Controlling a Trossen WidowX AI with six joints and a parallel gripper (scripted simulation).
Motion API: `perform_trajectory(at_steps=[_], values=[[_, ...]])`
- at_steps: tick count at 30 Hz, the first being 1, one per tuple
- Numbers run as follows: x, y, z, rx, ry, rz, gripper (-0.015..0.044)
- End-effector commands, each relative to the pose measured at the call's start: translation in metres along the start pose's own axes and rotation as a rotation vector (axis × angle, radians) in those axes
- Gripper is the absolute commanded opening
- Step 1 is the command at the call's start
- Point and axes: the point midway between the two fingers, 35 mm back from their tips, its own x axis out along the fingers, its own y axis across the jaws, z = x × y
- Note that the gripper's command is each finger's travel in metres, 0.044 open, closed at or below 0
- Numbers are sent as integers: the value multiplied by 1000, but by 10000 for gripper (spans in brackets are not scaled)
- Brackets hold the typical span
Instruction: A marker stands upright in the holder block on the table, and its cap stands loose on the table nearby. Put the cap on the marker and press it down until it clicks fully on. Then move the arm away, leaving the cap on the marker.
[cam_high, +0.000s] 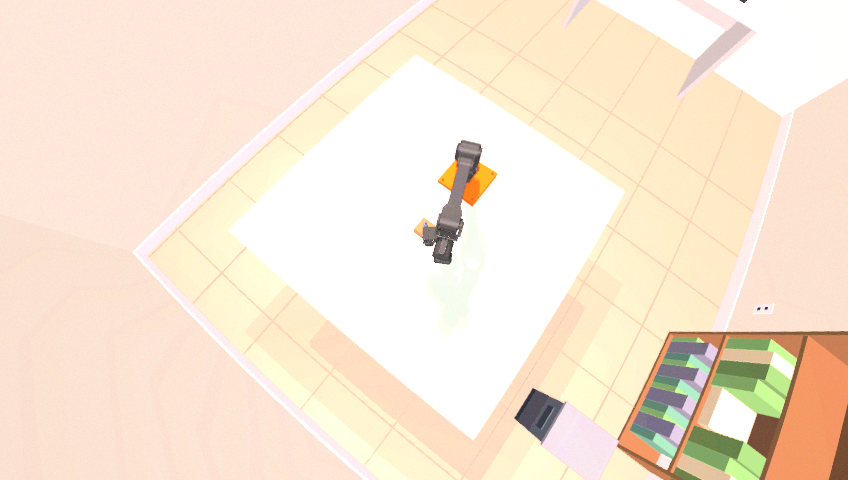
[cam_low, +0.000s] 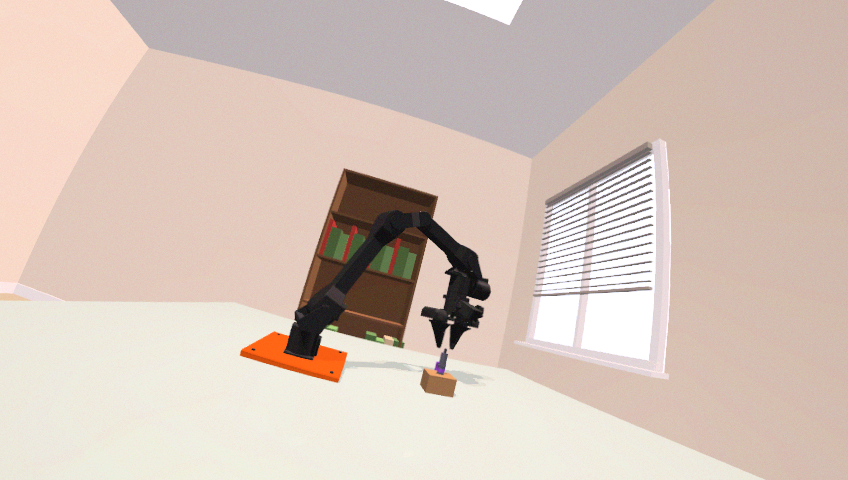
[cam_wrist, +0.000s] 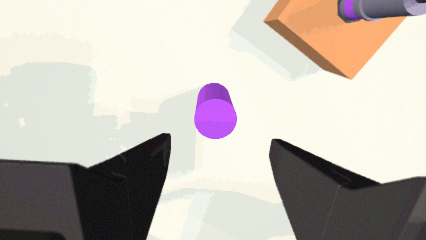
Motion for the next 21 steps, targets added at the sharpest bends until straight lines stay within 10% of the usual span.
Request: perform_trajectory(at_steps=[1, 21], values=[[11, -1, -2, -8, 7, -11, 243], [39, 1, -2, -8, 7, -11, 243]])
